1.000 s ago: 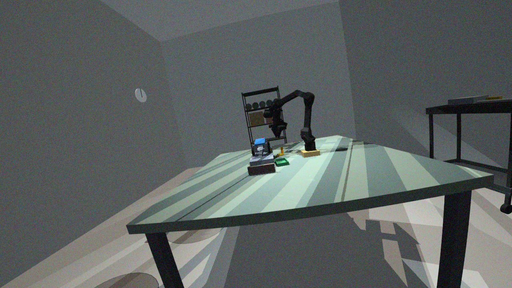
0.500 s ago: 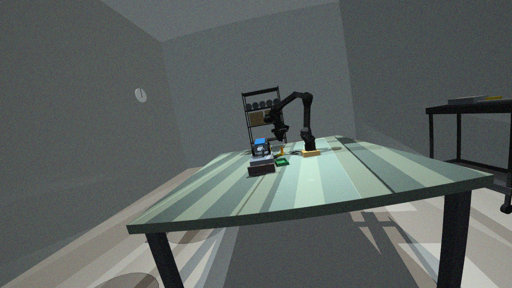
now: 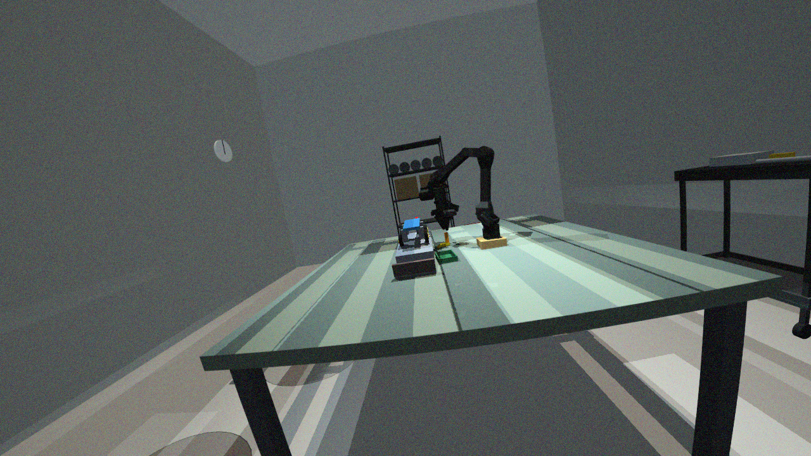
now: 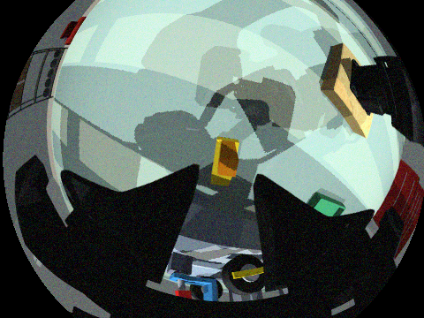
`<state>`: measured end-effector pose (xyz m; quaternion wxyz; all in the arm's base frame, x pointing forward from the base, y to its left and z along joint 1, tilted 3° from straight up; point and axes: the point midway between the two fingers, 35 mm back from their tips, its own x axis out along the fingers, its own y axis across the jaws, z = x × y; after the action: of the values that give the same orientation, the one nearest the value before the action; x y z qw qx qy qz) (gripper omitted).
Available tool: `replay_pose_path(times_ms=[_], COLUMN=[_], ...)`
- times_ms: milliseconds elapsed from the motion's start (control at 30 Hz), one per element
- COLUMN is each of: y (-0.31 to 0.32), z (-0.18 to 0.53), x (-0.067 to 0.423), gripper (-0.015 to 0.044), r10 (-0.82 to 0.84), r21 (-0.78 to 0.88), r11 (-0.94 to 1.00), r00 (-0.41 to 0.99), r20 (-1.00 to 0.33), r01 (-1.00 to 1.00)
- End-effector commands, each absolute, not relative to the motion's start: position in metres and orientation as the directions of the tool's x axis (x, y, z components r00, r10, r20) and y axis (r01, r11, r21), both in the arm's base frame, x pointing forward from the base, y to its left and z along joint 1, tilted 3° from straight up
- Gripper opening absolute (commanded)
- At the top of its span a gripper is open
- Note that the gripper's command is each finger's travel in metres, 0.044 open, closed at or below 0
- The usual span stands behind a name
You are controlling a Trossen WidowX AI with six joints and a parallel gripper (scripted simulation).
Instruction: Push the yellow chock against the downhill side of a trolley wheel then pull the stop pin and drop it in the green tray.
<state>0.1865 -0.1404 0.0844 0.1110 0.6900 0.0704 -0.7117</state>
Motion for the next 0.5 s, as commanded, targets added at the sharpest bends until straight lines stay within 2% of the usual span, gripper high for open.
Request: replay_pose_path(times_ms=[0,467], y=[-0.140,-0.141], z=[0.079,0.057], x=[0.187,0.186], gripper=[0.0190,0.0190], r10=[-0.058,-0.058], r21=[0.050,0.050], r11=[-0.965,-0.965], r00=[-0.021,-0.021], r20=[-0.998,-0.998], r01=[0.258,0.258])
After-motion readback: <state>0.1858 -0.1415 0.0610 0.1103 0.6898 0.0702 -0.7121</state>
